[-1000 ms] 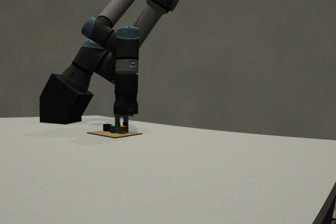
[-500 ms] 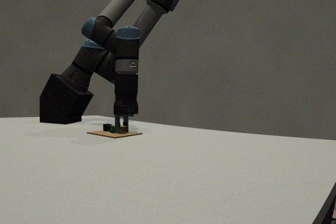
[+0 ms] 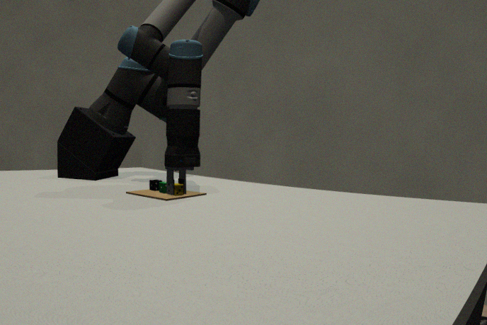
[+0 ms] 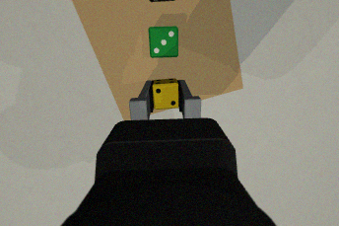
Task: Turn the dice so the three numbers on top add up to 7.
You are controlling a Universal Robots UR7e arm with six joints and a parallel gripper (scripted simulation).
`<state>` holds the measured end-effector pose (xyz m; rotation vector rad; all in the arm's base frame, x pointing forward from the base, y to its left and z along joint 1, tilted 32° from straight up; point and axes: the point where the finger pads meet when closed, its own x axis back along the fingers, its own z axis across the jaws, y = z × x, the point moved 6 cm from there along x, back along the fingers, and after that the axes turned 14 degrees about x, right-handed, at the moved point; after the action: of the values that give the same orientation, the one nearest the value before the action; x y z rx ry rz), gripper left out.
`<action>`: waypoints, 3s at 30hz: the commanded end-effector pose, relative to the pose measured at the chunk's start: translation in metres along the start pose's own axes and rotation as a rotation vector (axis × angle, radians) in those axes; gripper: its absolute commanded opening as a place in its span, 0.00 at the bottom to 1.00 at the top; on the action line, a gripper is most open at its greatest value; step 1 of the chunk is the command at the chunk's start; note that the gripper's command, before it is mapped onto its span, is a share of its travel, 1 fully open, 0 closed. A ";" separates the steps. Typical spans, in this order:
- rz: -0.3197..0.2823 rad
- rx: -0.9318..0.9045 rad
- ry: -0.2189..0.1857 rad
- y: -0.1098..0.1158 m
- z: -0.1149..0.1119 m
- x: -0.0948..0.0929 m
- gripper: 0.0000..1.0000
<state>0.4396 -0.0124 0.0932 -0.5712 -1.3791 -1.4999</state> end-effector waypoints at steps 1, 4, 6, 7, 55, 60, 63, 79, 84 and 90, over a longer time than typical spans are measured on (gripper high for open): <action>-0.001 0.000 -0.001 0.000 0.000 0.000 0.49; -0.001 0.000 -0.001 0.000 0.000 0.000 0.49; -0.001 0.000 -0.001 0.000 0.000 0.000 0.49; -0.001 0.000 -0.001 0.000 0.000 0.000 0.49; -0.001 0.000 -0.001 0.000 0.000 0.000 0.79; -0.001 0.000 -0.001 0.000 0.000 0.000 0.79; -0.001 0.000 -0.001 0.000 0.000 0.000 0.79; -0.001 0.000 -0.001 0.000 0.000 0.023 0.79; -0.001 0.000 -0.001 0.000 0.000 0.045 0.79; -0.001 0.000 -0.001 0.000 0.000 0.067 0.79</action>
<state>0.4181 -0.0305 0.1389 -0.5729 -1.3819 -1.5014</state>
